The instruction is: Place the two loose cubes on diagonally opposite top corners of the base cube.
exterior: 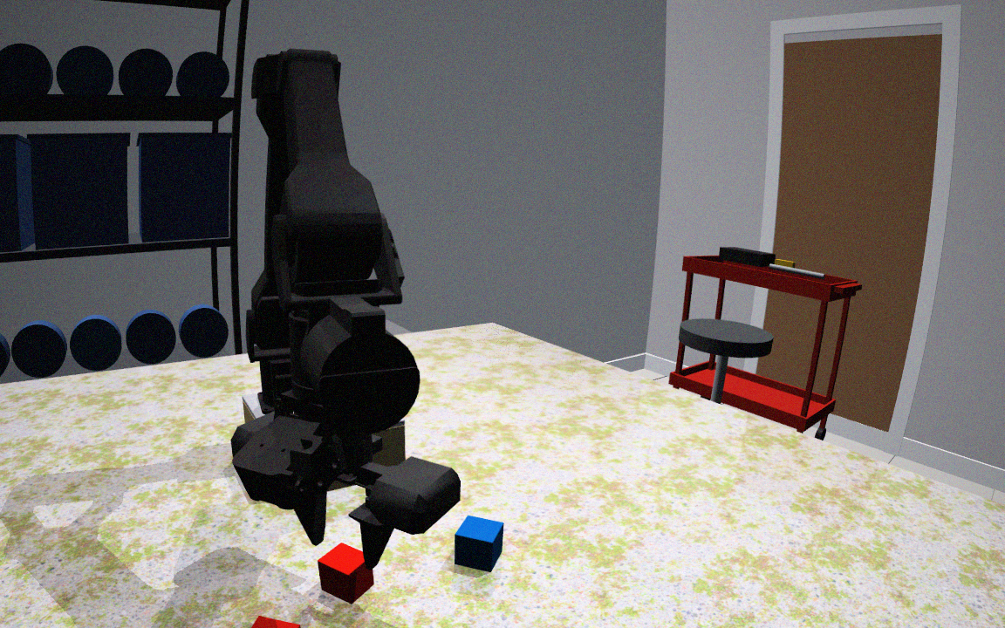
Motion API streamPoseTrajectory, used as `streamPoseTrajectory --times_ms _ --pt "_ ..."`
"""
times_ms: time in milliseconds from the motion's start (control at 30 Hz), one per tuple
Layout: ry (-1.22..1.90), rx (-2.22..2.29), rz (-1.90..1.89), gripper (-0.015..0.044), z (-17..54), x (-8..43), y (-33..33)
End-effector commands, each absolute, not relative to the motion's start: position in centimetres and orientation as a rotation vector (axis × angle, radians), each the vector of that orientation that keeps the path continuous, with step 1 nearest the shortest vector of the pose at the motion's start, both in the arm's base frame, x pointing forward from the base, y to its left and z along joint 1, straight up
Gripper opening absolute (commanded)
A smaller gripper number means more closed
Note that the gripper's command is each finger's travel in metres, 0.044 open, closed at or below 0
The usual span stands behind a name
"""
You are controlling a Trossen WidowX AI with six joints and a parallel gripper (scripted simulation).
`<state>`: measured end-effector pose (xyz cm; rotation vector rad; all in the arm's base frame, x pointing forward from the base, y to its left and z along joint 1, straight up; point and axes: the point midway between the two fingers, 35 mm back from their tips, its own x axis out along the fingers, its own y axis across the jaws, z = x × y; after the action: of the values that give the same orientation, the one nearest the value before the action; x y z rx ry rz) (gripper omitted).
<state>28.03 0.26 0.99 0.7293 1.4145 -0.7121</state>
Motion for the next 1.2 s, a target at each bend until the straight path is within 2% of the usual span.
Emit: streamPoseTrajectory --times_ms 0,367,567,1167 --pt "1.423 0.729 -0.709 0.0265 0.3 27.8 0.3" --pt "1.423 0.729 -0.709 0.0265 -1.2 27.8 0.3" --pt "1.423 0.729 -0.709 0.0107 -1.2 27.8 0.3" --pt "1.396 0.762 -0.728 0.0105 1.8 28.4 -0.3"
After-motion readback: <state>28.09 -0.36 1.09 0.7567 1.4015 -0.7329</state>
